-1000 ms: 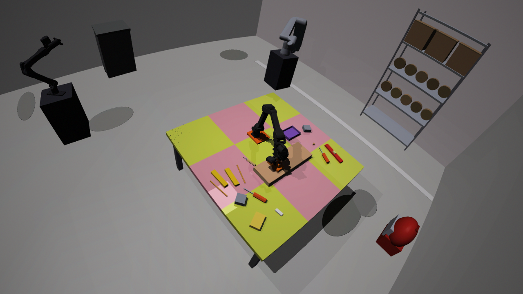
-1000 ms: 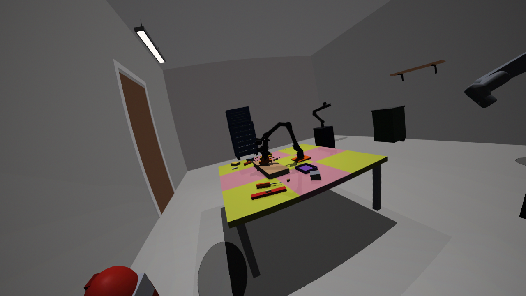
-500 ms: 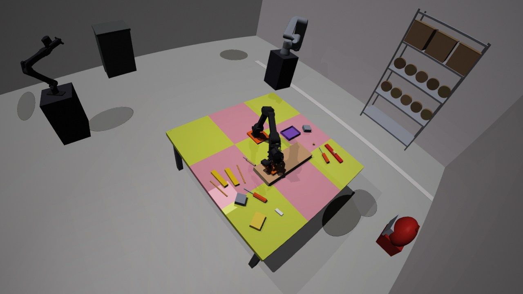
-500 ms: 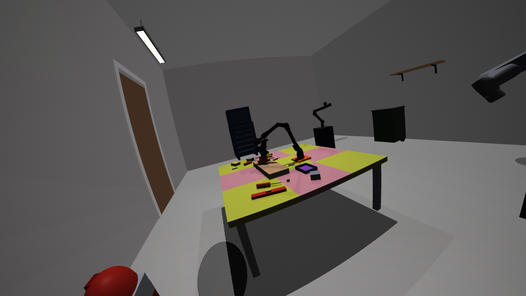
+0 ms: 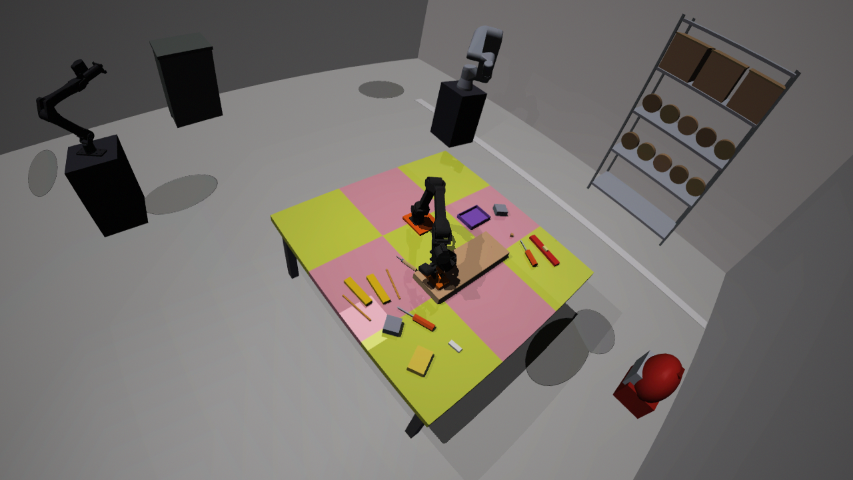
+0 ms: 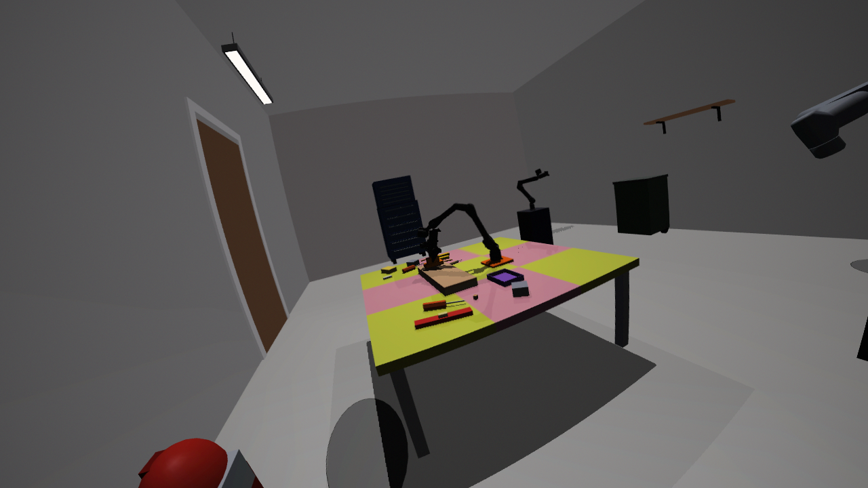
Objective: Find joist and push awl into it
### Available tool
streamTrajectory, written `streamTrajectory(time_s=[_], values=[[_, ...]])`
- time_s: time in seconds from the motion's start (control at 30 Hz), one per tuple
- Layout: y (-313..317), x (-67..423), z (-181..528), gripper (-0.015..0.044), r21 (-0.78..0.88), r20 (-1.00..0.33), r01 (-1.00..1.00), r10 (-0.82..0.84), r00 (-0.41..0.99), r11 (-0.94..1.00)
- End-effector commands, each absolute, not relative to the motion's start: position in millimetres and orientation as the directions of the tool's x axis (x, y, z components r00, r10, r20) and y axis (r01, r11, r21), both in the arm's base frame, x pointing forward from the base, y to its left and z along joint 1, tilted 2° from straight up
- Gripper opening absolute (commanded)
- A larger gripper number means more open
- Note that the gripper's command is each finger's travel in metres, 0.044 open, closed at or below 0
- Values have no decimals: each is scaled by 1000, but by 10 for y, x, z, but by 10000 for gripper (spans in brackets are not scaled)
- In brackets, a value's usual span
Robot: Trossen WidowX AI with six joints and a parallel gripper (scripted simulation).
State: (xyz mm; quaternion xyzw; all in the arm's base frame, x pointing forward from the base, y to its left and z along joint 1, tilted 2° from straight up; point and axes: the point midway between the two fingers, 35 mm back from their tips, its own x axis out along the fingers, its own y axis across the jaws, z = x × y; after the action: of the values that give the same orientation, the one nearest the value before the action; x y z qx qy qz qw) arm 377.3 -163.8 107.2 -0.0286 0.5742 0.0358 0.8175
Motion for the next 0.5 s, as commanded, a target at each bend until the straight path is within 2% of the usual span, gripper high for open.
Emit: streamTrajectory(time_s=[0.0,0.47], values=[[-1628,3773,1071,0,-5,-941,-92,26,338,996],[-1665,3789,1395,0,-7,-941,-92,25,338,996]])
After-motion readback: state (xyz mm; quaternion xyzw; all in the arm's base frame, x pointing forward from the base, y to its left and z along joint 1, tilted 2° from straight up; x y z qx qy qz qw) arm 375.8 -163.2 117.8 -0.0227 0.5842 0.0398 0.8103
